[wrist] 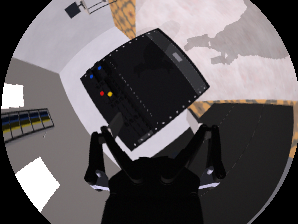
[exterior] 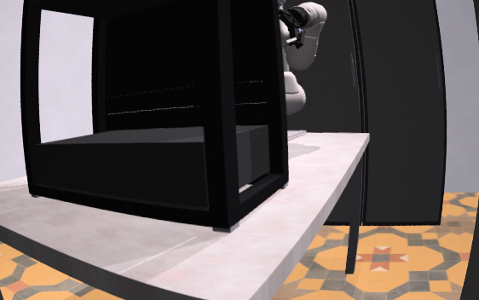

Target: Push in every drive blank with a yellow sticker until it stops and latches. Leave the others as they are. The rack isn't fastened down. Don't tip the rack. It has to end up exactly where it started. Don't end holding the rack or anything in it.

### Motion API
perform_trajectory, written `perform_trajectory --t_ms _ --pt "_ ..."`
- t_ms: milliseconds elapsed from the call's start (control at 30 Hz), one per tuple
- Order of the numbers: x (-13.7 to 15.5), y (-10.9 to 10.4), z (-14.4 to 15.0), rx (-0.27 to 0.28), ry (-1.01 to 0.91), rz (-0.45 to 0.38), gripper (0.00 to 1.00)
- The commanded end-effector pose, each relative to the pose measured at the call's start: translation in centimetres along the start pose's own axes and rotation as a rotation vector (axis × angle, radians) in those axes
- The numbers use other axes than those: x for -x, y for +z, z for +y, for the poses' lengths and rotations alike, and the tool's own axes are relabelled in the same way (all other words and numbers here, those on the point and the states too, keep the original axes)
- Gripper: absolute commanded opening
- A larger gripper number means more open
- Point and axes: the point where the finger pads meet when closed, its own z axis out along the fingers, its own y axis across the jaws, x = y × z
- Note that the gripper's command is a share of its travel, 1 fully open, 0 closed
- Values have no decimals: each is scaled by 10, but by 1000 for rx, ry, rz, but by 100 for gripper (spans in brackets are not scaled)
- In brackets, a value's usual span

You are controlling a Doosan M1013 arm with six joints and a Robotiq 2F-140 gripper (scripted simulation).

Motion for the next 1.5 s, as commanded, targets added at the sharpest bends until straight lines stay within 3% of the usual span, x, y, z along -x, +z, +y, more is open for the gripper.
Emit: perform_trajectory --t_ms 0,400,467,767,967,1467 --pt "-1 20 -38 -48 -6 -64 100" --pt "-21 51 -135 -170 -104 -209 100" --pt "-21 51 -135 -170 -104 -209 100" --pt "-64 57 -195 -242 -281 -297 100" --pt "-97 55 -211 -254 -400 -314 100" --pt "-144 51 -216 -243 -550 -302 100"
